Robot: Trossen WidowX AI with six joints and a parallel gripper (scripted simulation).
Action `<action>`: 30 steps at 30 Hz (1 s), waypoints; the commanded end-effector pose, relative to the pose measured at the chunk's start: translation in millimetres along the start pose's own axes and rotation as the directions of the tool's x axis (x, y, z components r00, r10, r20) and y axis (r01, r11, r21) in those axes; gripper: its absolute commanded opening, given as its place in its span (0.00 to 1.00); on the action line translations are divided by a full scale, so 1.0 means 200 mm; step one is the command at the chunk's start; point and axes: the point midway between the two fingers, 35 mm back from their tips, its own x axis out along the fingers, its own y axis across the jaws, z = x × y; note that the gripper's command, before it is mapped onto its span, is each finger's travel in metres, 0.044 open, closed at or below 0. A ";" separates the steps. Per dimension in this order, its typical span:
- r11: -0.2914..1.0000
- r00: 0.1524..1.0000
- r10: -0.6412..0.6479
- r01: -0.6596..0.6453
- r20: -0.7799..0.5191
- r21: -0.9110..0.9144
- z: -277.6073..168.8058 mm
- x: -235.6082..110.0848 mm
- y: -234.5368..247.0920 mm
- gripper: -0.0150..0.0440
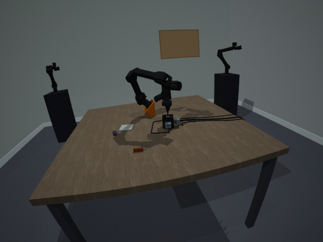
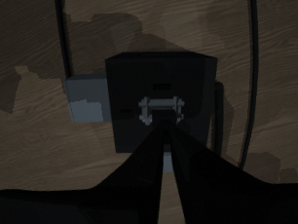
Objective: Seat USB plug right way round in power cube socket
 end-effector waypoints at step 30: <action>1.000 1.000 0.005 -0.005 0.001 -0.003 0.00 0.02 0.00 0.25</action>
